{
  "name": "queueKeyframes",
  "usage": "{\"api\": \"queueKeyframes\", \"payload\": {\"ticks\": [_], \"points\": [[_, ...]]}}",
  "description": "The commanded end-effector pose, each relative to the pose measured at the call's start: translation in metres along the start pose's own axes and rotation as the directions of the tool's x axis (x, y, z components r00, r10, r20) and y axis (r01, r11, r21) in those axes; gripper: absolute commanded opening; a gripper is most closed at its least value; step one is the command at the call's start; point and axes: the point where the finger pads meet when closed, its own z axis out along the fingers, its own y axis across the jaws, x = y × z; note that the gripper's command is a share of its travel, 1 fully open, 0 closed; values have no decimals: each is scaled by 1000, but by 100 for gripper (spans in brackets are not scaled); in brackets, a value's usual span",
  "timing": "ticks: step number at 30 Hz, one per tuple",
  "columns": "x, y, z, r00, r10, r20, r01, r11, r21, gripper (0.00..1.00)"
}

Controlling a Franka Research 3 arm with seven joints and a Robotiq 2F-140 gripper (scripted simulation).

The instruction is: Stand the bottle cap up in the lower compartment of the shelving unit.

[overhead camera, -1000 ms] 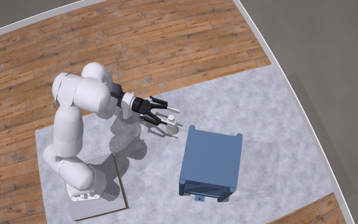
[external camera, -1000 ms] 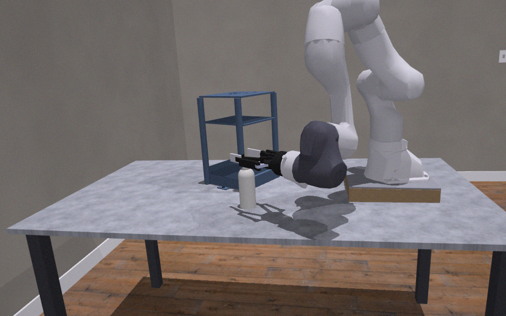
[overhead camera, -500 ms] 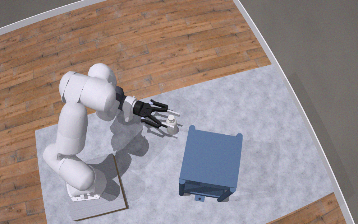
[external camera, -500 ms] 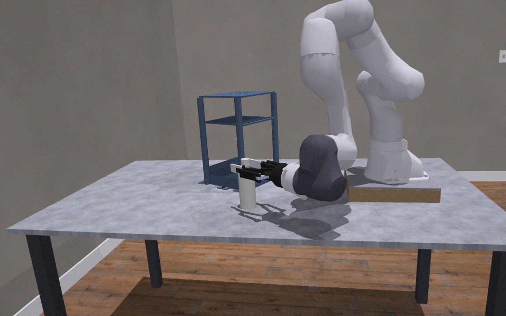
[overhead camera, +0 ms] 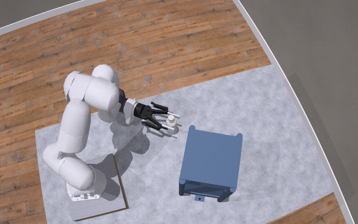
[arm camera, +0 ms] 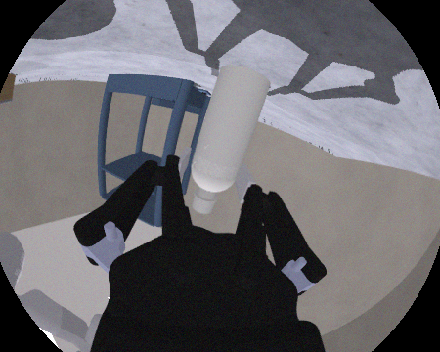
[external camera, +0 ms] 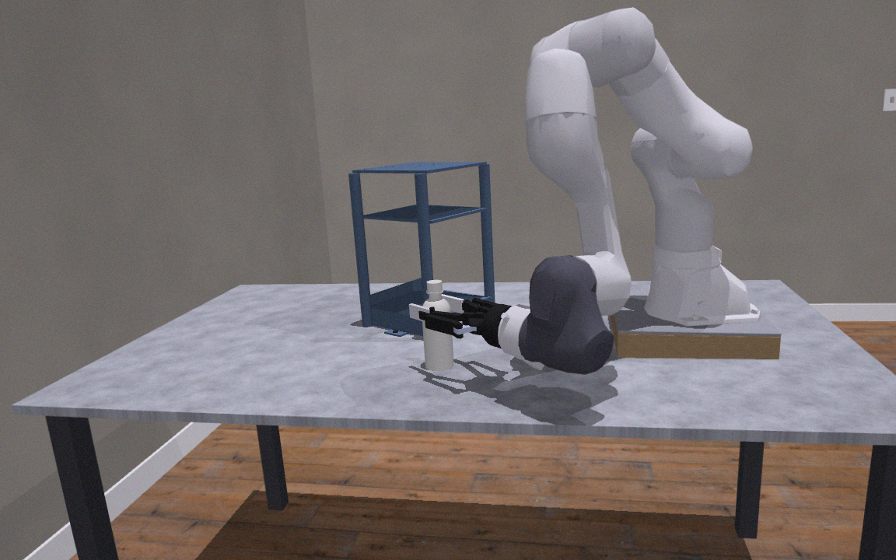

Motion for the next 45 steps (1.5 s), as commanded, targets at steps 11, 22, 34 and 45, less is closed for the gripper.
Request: {"api": "queueKeyframes", "payload": {"ticks": [11, 22, 34, 45], "points": [[13, 1, 0, 1000, 23, 5, -23, 1000, -2, 46], [18, 1, 0, 1000, 23, 5, -23, 1000, -2, 46], [18, 1, 0, 1000, 23, 5, -23, 1000, -2, 46], [18, 1, 0, 1000, 23, 5, -23, 1000, -2, 46]]}}
